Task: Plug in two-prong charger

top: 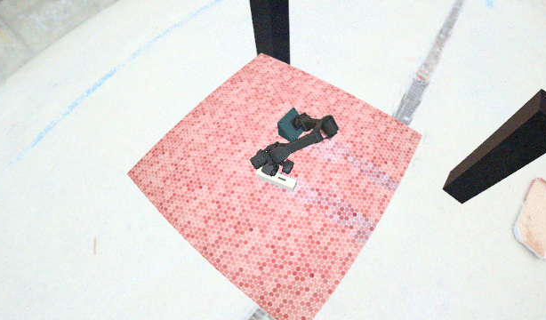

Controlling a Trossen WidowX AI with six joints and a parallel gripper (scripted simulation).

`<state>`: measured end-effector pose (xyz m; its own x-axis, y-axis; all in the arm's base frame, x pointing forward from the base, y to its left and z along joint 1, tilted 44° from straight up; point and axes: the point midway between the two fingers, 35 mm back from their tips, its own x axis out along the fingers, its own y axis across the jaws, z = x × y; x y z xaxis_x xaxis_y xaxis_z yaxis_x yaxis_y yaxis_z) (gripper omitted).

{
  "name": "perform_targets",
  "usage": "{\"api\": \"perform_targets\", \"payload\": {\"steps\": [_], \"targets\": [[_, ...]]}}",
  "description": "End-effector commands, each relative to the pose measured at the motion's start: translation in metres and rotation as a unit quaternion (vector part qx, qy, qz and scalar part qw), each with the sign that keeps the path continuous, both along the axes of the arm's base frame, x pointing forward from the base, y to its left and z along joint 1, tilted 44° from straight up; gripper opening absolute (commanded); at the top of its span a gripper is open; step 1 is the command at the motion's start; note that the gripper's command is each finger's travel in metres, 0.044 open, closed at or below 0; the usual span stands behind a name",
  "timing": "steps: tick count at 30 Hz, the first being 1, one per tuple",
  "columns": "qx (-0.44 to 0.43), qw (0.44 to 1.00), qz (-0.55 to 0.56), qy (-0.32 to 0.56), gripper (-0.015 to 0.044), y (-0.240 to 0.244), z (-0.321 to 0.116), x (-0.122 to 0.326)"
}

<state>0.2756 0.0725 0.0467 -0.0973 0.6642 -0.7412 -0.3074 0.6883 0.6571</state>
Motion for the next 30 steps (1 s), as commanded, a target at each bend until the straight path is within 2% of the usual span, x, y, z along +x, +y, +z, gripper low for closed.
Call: {"api": "perform_targets", "payload": {"steps": [1,30], "targets": [[0.003,1.000,0.001,0.001,0.0440,0.001,-0.001,-0.002],[0.002,1.000,0.001,0.002,0.0440,-0.009,-0.007,-0.034]]}}
